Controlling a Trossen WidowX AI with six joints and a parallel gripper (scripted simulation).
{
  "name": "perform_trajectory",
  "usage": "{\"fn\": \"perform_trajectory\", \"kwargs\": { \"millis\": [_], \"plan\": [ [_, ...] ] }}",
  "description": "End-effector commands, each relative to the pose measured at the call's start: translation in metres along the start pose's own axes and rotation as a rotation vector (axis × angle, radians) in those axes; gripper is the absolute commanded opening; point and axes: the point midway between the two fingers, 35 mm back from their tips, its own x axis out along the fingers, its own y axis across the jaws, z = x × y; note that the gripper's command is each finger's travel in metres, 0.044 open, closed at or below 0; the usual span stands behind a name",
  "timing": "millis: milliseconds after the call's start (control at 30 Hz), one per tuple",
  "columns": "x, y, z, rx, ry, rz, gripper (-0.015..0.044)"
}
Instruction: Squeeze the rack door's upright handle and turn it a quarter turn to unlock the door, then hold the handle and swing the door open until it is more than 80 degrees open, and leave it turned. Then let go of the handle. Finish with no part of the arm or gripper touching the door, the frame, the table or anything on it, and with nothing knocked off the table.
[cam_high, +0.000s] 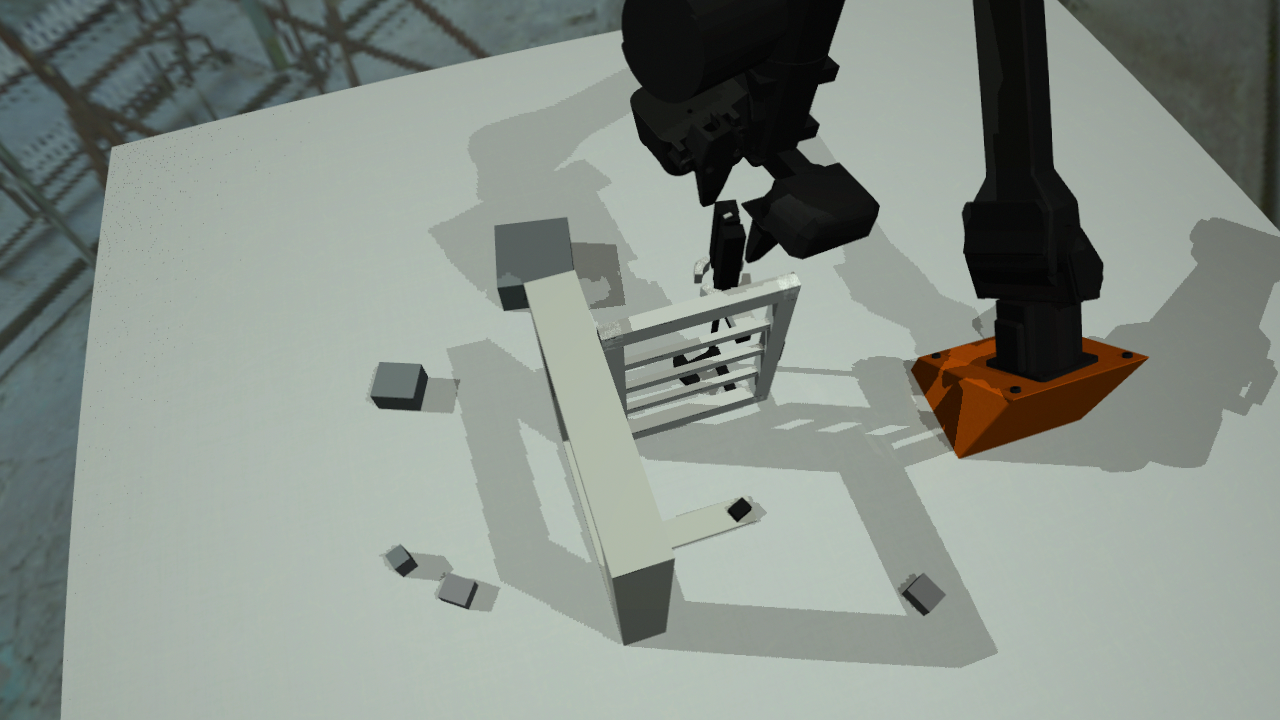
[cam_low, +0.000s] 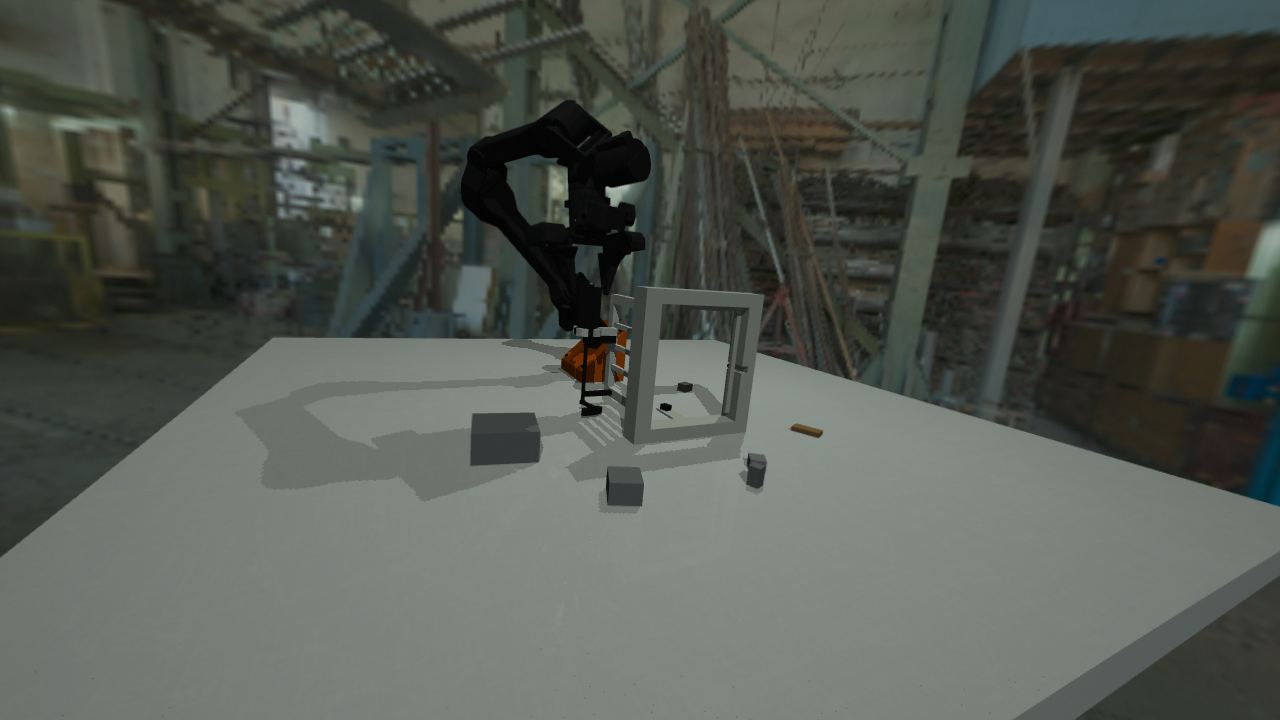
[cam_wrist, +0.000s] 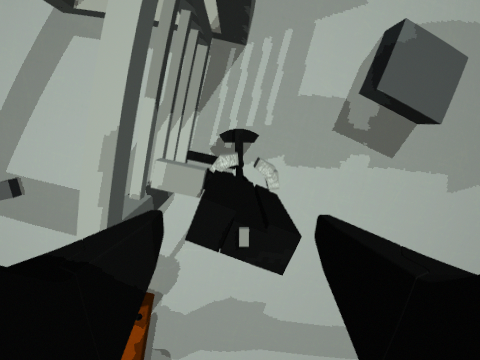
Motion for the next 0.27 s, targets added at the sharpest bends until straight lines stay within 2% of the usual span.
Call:
{"fn": "perform_trajectory", "kwargs": {
  "millis": [0, 233],
  "plan": [
    [-0.009, 0.000, 0.000, -0.007, -0.036, 0.014, 0.0288],
    [-0.023, 0.000, -0.001, -0.012, -0.090, 0.030, 0.0288]
  ]
}}
